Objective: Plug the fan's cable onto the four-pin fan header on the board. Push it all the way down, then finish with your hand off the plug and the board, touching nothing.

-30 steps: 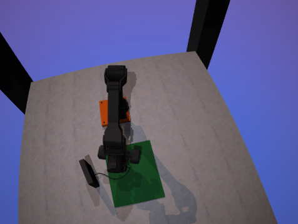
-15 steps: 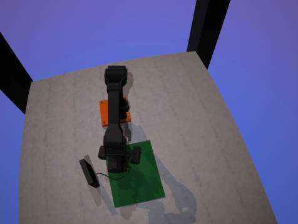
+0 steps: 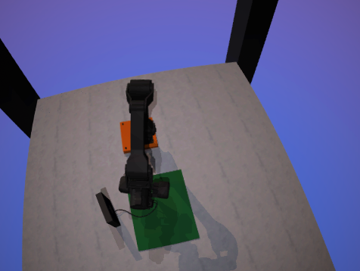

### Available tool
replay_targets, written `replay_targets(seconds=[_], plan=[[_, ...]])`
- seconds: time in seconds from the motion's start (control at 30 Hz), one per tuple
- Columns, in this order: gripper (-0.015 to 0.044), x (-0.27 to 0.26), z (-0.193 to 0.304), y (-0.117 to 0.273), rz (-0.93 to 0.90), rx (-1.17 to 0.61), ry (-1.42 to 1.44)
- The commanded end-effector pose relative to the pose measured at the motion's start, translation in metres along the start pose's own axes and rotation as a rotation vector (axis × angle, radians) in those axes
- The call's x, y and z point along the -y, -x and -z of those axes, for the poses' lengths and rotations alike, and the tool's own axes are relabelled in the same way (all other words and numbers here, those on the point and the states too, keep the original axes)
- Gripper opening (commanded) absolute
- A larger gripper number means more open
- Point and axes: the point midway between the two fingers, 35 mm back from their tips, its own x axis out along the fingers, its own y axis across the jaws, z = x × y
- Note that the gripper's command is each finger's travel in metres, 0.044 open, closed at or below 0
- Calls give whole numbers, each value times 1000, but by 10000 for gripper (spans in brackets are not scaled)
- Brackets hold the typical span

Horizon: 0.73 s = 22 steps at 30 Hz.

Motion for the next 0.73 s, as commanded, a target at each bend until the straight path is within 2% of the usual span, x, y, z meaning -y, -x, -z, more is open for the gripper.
replay_targets(seconds=[0.0, 0.1, 0.33, 0.7], plan=[[260, 0, -2, 20, -1, 2, -2], [260, 0, -1, 52, -3, 0, -5], [260, 0, 2, 55, -3, -1, -5], [260, -7, 118, 55, -4, -10, -6]])
